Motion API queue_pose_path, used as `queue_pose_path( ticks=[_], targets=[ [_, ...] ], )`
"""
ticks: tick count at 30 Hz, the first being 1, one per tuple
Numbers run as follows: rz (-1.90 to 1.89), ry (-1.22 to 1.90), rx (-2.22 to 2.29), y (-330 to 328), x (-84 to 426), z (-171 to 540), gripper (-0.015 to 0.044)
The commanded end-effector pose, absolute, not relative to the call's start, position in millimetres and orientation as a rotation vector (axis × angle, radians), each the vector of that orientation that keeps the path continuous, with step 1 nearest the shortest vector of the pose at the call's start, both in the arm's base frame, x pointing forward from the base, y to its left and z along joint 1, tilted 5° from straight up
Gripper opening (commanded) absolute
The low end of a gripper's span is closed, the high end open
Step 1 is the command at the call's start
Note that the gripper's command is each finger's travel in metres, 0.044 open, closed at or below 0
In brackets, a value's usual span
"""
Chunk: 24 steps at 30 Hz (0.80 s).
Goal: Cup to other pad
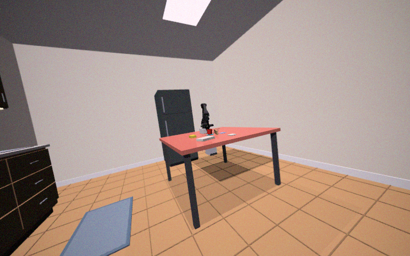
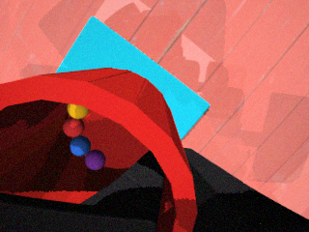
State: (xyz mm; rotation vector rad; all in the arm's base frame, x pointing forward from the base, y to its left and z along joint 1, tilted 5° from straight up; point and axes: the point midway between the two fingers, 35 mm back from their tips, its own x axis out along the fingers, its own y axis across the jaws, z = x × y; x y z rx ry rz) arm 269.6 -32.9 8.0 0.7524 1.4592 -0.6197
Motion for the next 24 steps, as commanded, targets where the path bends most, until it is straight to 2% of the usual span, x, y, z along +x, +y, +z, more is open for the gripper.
queue_pose_path(
  ticks=[1, 3, 8, 24],
  targets=[
    [-0.62, 1.459, 0.752, -32.9, 269.8, 8.5, 0.0],
    [-0.62, 1.459, 0.752, -32.9, 269.8, 8.5, 0.0],
    [-0.62, 1.459, 0.752, -32.9, 269.8, 8.5, 0.0128],
    [-0.62, 1.46, 0.754, -34.1, 269.9, 20.7, 0.0128]
  ],
)
